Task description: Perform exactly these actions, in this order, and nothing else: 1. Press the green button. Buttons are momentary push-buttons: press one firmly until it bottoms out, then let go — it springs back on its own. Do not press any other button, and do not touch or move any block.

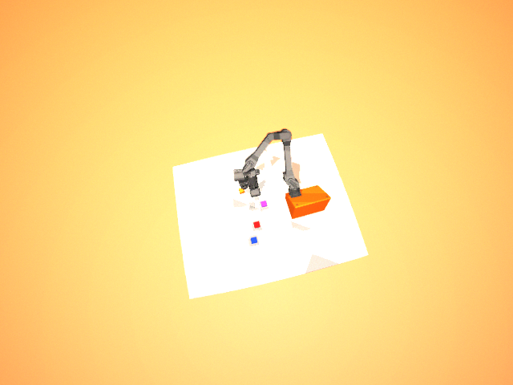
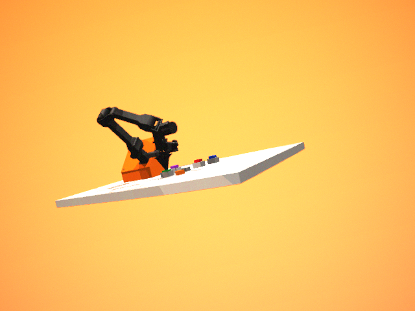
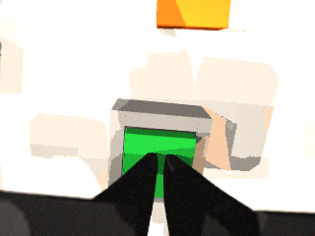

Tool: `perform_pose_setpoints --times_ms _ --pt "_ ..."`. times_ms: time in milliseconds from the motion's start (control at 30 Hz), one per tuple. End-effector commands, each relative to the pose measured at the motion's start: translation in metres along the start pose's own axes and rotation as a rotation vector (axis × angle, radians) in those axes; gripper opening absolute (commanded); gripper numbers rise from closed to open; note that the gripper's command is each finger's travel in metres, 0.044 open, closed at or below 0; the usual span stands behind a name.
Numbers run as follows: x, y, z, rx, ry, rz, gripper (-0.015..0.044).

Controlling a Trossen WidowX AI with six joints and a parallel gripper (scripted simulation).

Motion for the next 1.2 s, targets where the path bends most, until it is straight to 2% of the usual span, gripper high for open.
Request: perform_pose_setpoints --times_ms 0,300,467,633,733,933,1100,1167 --pt "0.002 0.002 0.0 -0.007 0.003 0.008 0.002" --pt "0.002 0.002 0.0 -0.007 0.003 0.008 0.002" --pt "-0.03 0.001 0.001 -0.007 0.001 0.009 0.002" --pt "-0.031 0.001 0.001 -0.007 0.001 0.009 0.002" --pt "-0.037 -0.009 0.017 -0.01 -0.019 0.005 0.0099" --pt "-0.062 -0.034 0.098 -0.02 -0.078 0.004 0.0256" --pt "-0.08 -0.033 0.167 -0.024 -0.092 0.013 0.0387" --pt "-0.086 -0.027 0.195 -0.025 -0.09 0.016 0.04"
Point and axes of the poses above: the point midway between the two fingers, 35 mm back from their tips, its own x axis out along the fingers, its own z axis across the jaws, y = z × x, the point moved 8 cm from there along -x, back along the fingers, and after that the axes turned 10 degrees about x, right-handed, at the moved point
